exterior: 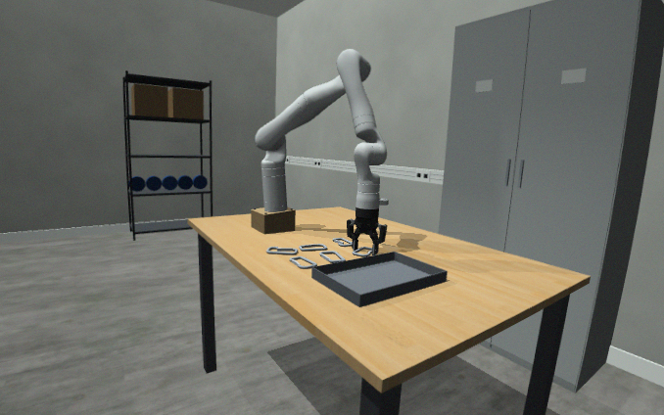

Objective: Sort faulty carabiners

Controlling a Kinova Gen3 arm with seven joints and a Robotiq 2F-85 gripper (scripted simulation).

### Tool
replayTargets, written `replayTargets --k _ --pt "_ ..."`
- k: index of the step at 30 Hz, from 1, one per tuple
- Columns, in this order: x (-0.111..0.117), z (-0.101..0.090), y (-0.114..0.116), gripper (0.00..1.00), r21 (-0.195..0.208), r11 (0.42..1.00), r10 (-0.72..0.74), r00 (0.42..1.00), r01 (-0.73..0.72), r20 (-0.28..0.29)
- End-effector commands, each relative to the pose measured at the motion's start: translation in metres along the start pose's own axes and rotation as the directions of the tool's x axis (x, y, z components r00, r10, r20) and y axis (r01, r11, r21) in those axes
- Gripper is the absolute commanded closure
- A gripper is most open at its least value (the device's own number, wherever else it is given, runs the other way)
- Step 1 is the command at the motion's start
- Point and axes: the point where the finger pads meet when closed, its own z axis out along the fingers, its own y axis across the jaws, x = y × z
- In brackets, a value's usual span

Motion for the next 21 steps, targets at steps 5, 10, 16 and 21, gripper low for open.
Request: replayTargets --k 5,10,16,21 --pt "0.0000 -0.0007 0.0007 0.29 -0.002 1.000 0.000 1.000 0.000 0.000" --pt "0.0000 -0.0007 0.0007 0.29 -0.002 1.000 0.000 1.000 0.000 0.000" --pt "0.0000 -0.0007 0.0007 0.29 -0.002 1.000 0.000 1.000 0.000 0.000" --pt "0.0000 -0.0015 0.0006 0.33 -0.002 1.000 0.000 1.000 0.000 -0.001"
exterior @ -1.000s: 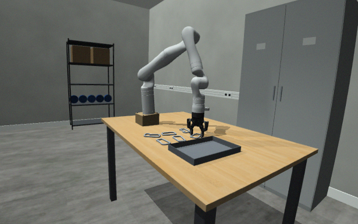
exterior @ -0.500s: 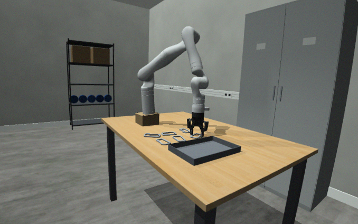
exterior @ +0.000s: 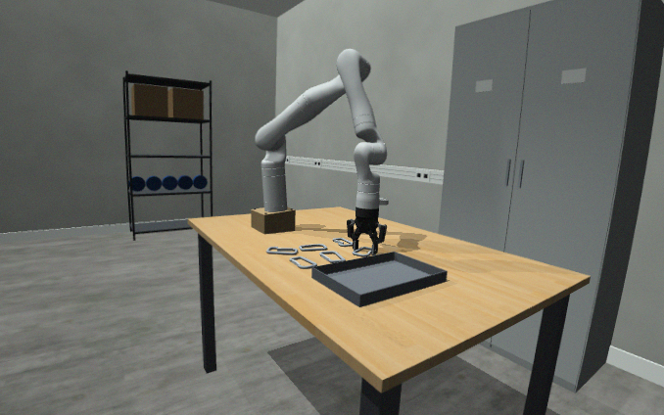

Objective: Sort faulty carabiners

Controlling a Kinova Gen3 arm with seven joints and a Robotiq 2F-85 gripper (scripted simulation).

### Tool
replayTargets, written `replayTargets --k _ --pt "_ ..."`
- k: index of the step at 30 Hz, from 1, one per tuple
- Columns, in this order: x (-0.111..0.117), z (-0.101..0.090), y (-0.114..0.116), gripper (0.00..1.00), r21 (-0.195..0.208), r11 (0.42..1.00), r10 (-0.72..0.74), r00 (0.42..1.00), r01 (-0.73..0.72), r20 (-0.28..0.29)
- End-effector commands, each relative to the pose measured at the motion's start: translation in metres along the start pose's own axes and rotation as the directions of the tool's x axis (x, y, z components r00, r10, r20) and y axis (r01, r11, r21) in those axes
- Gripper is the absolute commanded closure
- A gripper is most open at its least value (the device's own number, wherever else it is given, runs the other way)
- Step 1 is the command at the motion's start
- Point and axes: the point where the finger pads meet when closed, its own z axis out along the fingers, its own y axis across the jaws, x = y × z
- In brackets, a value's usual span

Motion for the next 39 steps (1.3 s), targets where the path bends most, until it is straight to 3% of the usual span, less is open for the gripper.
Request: replayTargets --k 1,16,17,39 --pt "0.0000 -0.0006 0.0007 0.33 -0.002 1.000 0.000 1.000 0.000 0.000" --pt "0.0000 -0.0006 0.0007 0.33 -0.002 1.000 0.000 1.000 0.000 0.000" --pt "0.0000 -0.0014 0.0005 0.37 -0.002 1.000 0.000 1.000 0.000 0.000" --pt "0.0000 -0.0022 0.0004 0.41 -0.002 1.000 0.000 1.000 0.000 -0.001"
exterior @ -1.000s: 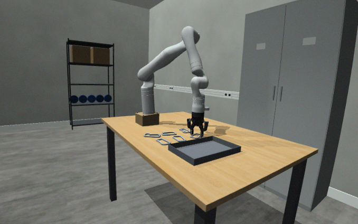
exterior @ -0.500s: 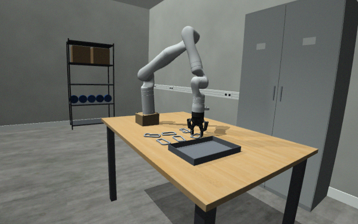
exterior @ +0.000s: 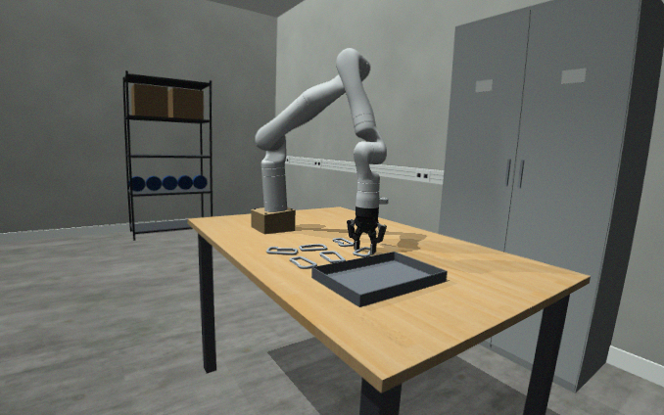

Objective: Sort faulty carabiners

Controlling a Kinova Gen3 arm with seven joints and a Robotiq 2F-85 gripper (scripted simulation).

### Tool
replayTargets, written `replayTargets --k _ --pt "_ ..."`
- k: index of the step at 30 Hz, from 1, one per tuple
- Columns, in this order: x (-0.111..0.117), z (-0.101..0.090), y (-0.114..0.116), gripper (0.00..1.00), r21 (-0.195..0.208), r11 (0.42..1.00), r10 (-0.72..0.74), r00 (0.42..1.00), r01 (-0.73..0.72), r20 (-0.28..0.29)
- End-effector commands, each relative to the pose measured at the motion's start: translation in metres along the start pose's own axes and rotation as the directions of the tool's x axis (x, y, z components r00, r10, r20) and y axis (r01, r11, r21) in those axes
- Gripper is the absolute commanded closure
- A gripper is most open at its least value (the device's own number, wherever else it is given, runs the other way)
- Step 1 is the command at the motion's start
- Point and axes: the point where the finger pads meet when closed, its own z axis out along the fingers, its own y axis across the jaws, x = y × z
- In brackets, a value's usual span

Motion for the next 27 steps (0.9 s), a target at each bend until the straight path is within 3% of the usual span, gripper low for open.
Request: replayTargets --k 1,27 --pt "0.0000 0.0000 0.0008 0.41 -0.002 1.000 0.000 1.000 0.000 0.000" --pt "0.0000 -0.0007 0.0007 0.43 -0.002 1.000 0.000 1.000 0.000 0.000"
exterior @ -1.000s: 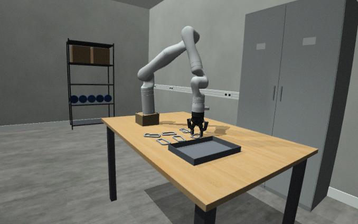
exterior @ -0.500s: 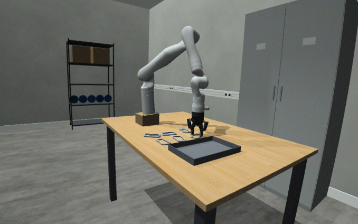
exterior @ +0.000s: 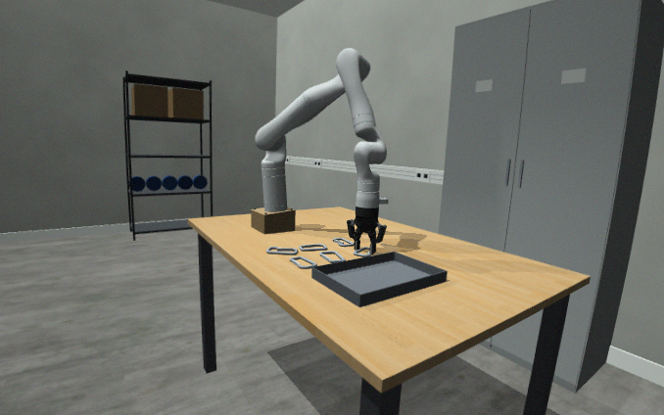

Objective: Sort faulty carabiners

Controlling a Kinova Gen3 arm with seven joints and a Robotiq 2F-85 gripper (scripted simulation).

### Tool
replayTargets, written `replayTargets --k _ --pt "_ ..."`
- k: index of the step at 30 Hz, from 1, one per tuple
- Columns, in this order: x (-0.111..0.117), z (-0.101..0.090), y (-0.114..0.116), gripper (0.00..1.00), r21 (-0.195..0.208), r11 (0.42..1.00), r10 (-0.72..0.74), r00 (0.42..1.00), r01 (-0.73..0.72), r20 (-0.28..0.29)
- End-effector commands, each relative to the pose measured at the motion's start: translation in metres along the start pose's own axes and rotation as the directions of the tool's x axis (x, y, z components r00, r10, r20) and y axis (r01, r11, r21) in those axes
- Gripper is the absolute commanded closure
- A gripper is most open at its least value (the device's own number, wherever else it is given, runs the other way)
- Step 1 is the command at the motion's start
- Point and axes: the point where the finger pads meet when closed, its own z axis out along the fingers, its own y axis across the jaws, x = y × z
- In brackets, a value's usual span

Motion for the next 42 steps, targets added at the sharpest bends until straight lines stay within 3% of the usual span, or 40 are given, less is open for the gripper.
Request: replayTargets --k 1,42 --pt "0.0000 -0.0003 0.0008 0.43 -0.002 1.000 0.000 1.000 0.000 0.000" --pt "0.0000 -0.0010 0.0006 0.45 -0.002 1.000 0.000 1.000 0.000 0.000"
